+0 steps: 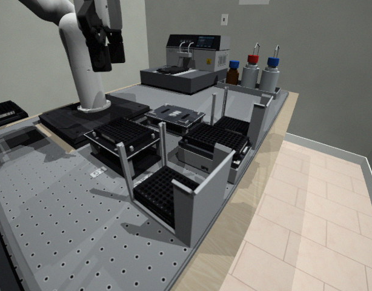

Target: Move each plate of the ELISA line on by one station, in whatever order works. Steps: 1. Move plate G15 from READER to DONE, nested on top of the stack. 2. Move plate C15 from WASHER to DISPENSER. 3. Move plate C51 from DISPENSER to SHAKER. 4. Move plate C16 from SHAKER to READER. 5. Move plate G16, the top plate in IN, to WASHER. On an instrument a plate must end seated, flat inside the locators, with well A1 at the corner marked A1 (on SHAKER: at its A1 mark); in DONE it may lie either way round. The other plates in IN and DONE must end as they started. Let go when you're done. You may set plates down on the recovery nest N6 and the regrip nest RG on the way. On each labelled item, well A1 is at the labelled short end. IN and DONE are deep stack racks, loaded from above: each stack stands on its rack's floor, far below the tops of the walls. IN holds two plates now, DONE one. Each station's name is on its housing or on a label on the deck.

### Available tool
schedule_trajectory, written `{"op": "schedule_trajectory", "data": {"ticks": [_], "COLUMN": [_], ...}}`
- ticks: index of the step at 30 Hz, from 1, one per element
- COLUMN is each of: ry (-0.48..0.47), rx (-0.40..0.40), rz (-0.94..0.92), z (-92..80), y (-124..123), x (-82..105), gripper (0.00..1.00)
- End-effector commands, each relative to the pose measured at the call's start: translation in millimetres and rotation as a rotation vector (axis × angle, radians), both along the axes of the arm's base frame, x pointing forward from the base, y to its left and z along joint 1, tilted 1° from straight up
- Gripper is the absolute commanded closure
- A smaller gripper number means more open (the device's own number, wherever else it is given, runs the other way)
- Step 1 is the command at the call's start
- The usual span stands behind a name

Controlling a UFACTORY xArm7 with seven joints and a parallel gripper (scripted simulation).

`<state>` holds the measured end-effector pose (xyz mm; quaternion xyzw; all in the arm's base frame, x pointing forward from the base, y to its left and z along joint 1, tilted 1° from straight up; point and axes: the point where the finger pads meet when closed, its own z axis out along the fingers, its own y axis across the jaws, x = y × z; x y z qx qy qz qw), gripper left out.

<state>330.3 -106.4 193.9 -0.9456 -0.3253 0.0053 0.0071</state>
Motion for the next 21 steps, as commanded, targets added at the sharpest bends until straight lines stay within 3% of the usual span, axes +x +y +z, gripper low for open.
{"op": "schedule_trajectory", "data": {"ticks": [1,16,21], "ry": [-0.005,-0.001,-0.001], "rx": [-0.008,-0.014,-0.014], "rz": [-0.11,-0.674,-0.675], "z": [1.6,1.6,1.7], "y": [-0.1,-0.2,-0.1], "x": [1.1,1.2,1.1], "gripper": [0.0,0.0,0.0]}}
